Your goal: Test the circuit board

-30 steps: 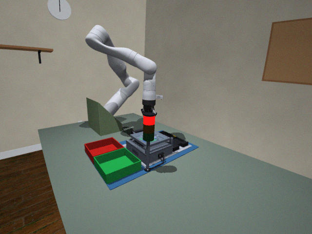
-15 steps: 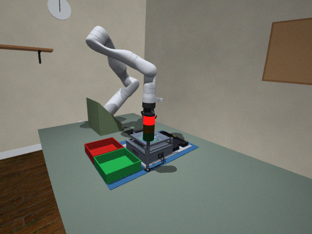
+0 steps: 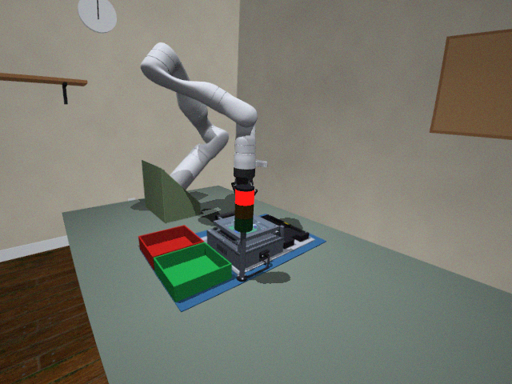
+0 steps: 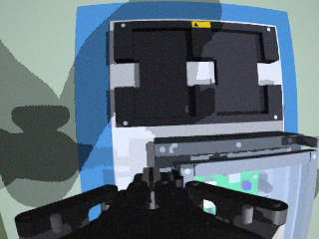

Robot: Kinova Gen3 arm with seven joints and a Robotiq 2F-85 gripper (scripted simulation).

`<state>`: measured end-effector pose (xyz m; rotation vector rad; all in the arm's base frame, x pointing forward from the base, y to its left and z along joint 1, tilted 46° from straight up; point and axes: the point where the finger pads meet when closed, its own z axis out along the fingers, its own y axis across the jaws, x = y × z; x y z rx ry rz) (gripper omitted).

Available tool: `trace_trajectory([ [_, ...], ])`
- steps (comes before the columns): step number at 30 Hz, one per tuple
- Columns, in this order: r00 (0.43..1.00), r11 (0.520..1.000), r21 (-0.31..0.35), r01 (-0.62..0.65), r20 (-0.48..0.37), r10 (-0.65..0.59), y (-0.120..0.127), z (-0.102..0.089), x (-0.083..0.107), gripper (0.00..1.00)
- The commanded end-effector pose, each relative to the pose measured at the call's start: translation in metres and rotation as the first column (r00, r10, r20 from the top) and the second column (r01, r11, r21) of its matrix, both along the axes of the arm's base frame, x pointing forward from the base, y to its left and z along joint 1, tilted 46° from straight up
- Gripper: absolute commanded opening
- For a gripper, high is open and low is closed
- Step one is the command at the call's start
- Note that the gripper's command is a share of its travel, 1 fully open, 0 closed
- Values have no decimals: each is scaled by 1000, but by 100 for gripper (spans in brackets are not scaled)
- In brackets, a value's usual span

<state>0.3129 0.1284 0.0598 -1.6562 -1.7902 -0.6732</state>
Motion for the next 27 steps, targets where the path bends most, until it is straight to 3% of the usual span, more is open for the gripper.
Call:
trace_trajectory([
  [1, 1000, 1000, 0, 1, 1, -1, 0, 0, 0, 0],
  [27, 1000, 1000, 0, 1, 1, -1, 2, -2, 0, 0],
])
